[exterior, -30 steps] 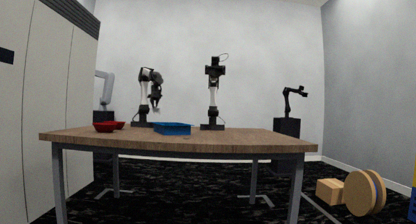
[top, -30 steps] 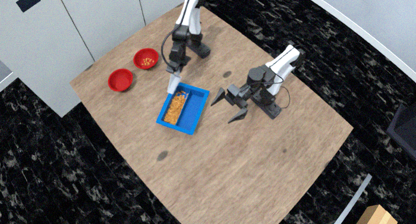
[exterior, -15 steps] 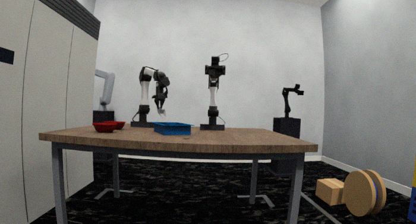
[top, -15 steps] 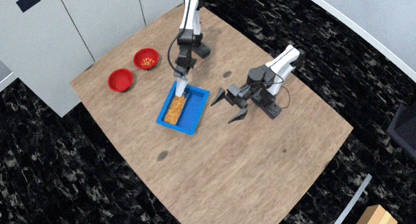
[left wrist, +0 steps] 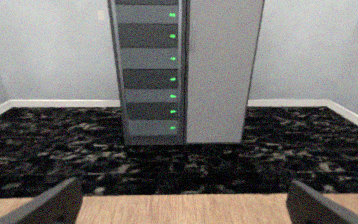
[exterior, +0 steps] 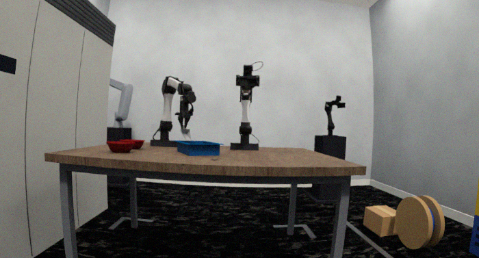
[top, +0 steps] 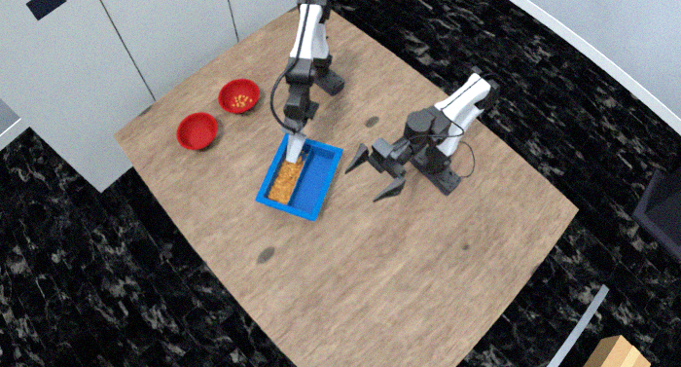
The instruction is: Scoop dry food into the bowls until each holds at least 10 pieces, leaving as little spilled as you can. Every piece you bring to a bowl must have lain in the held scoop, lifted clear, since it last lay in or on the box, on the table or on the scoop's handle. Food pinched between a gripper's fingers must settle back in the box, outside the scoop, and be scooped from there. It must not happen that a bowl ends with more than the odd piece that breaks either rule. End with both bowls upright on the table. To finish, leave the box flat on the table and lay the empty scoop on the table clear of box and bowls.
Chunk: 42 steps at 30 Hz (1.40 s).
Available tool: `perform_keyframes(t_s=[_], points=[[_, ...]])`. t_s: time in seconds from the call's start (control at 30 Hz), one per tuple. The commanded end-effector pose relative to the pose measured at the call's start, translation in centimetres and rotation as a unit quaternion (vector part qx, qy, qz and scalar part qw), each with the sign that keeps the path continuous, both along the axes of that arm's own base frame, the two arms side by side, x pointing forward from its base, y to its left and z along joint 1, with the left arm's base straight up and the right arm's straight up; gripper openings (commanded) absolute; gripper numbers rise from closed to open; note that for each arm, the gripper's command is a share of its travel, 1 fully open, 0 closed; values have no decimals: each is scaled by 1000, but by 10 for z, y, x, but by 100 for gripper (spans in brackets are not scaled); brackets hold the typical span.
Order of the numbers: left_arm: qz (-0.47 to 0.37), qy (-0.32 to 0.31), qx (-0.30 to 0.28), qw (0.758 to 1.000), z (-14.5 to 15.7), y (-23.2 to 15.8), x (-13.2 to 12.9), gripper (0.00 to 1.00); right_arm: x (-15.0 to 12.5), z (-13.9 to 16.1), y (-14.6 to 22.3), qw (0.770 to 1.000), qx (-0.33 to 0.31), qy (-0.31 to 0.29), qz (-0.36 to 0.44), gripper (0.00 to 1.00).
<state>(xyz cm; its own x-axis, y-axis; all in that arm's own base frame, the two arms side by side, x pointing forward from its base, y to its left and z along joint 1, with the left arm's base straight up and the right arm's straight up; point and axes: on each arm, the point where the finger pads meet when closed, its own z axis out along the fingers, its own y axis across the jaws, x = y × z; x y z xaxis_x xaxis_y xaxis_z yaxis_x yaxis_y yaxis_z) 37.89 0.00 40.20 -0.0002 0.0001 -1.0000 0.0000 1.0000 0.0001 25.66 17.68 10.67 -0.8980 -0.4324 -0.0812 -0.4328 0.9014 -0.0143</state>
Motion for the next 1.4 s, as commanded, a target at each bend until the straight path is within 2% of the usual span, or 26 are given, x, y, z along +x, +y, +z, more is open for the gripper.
perform_keyframes(t_s=[0.0, 0.23, 0.33, 0.37, 0.63, 0.73, 1.03, 1.1, 1.17, 1.27, 1.37], points=[[0, -23, 0, 1000, 17, 0, -4, 100, 7, 5, 2, 1000, 5, 5, 4, 0], [0, -23, 0, 1000, 17, 0, -4, 100, 13, -3, 3, 1000, -5, 27, 4, 0], [0, -23, 0, 1000, 17, 0, -4, 100, 15, 1, 4, 1000, 0, 16, 2, 0], [0, -23, 0, 1000, 17, 0, -4, 100, 13, -5, 3, 999, -9, 34, 5, 0], [0, -23, 0, 1000, 17, 0, -4, 100, 20, -14, 3, 998, -20, 57, 4, 0], [0, -23, 0, 1000, 17, 0, -4, 100, 21, 0, 8, 999, -8, 33, 2, 0], [0, -23, 0, 1000, 17, 0, -4, 100, 24, 0, 6, 1000, -8, 30, 2, 0], [0, -23, 0, 1000, 17, 0, -4, 100, 30, -7, 11, 1000, -3, 23, 6, 0], [0, -23, 0, 1000, 17, 0, -4, 100, 21, -30, 3, 998, -24, 54, 5, 0], [0, -23, 0, 1000, 17, 0, -4, 100, 26, -25, 6, 999, -16, 41, 5, 0], [0, -23, 0, 1000, 17, 0, -4, 100, 23, -39, 2, 998, -26, 56, 2, 0]])
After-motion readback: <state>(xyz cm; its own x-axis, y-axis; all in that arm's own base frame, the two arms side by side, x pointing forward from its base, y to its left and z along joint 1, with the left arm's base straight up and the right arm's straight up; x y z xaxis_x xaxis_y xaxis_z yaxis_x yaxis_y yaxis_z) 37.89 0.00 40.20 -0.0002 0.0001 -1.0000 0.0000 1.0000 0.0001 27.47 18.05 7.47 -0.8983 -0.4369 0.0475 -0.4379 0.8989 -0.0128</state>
